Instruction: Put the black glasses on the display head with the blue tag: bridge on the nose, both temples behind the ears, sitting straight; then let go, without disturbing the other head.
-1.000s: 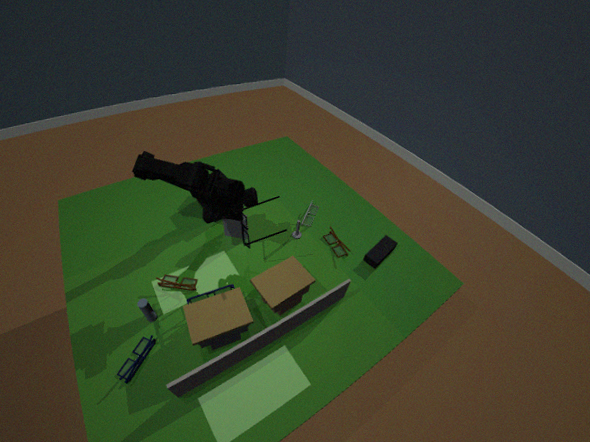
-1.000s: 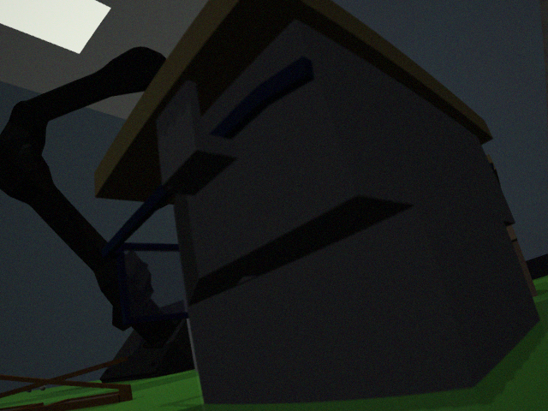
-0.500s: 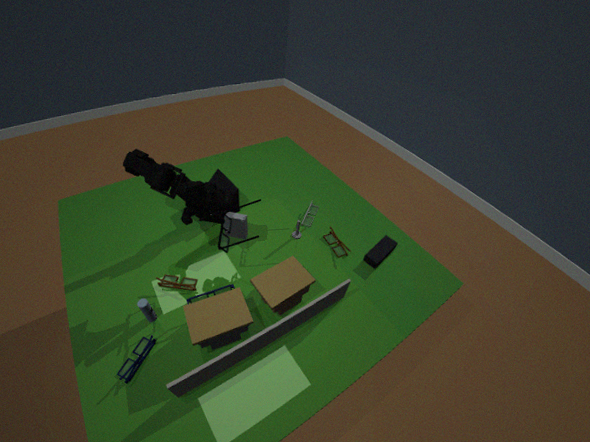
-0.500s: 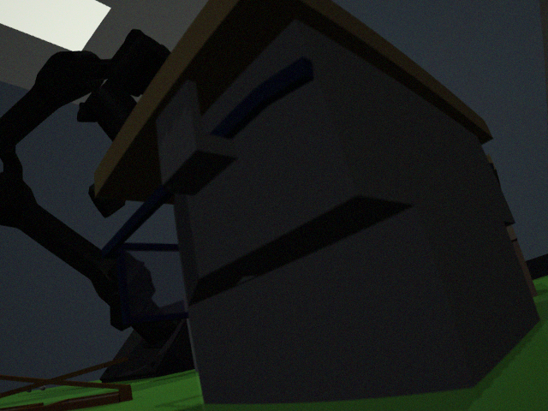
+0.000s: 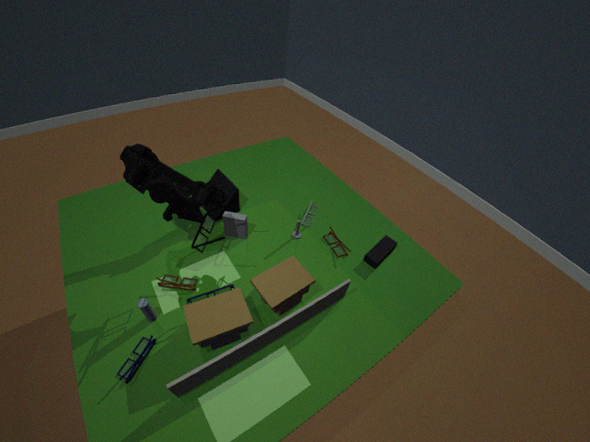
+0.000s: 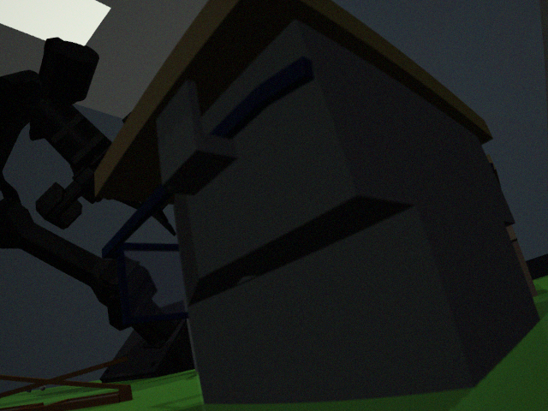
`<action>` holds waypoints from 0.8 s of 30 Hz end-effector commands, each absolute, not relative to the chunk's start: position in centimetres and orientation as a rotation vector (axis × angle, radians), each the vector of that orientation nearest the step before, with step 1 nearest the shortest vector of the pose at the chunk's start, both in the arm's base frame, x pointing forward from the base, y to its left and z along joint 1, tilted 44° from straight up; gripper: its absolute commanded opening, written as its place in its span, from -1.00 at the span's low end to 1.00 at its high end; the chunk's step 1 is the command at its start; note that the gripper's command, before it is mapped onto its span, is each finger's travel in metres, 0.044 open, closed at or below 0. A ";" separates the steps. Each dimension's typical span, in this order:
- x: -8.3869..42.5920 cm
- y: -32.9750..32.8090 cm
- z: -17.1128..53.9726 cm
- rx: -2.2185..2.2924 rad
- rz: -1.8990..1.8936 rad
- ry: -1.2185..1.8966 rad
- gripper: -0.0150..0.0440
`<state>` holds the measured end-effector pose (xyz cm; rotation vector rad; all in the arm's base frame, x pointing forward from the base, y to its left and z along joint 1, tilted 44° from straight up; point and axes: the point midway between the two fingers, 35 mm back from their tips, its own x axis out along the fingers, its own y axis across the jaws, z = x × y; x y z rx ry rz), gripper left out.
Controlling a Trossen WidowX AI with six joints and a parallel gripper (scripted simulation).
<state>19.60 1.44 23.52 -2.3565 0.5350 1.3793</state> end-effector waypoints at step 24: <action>12.7 -2.5 27.6 -2.394 0.950 0.540 -0.49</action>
